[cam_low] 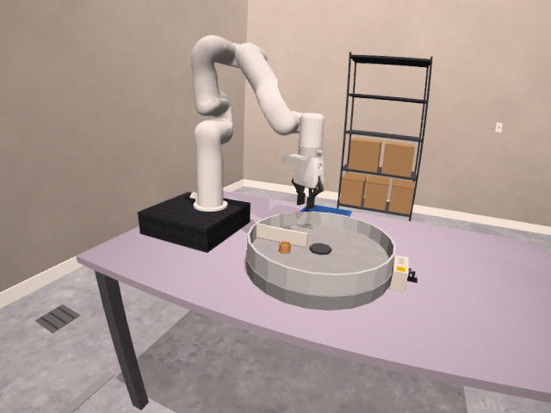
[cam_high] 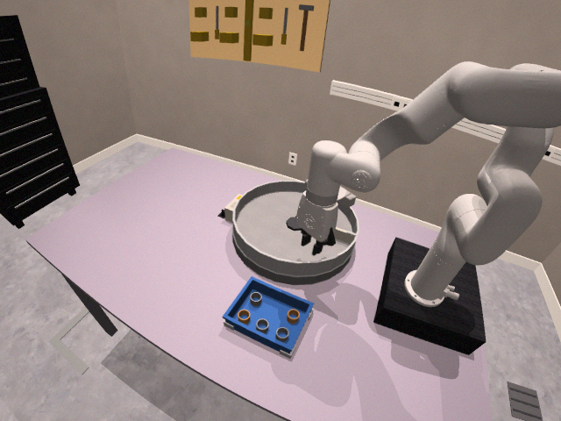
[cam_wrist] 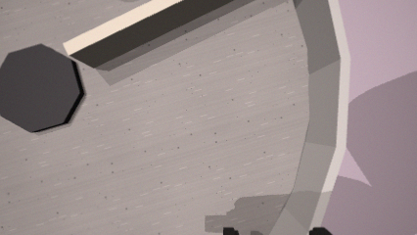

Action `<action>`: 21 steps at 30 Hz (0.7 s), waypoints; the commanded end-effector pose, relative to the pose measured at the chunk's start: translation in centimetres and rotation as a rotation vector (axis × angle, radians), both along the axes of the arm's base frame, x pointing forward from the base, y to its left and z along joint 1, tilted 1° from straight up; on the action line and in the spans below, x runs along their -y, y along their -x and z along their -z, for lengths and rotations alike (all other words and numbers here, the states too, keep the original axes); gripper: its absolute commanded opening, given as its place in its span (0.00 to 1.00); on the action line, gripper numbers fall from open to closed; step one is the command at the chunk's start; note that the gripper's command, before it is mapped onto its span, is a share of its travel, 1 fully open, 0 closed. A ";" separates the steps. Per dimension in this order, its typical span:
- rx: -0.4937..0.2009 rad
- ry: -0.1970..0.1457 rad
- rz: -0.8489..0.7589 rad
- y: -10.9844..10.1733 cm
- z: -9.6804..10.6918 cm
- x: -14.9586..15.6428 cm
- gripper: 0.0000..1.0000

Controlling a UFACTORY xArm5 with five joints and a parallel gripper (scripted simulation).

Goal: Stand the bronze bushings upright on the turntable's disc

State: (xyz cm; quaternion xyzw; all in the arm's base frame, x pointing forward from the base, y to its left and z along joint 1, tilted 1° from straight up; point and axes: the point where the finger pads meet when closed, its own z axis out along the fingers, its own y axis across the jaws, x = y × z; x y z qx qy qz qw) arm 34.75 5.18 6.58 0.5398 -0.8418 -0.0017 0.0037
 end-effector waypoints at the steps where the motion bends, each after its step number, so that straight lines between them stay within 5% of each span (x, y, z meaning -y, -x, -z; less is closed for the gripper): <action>1: 0.007 0.000 0.094 0.3 -0.2 -4.3 0.41; 12: 0.007 0.000 0.239 1.4 -0.3 -11.7 0.41; 21: 0.008 0.000 0.297 1.8 -0.3 -14.7 0.41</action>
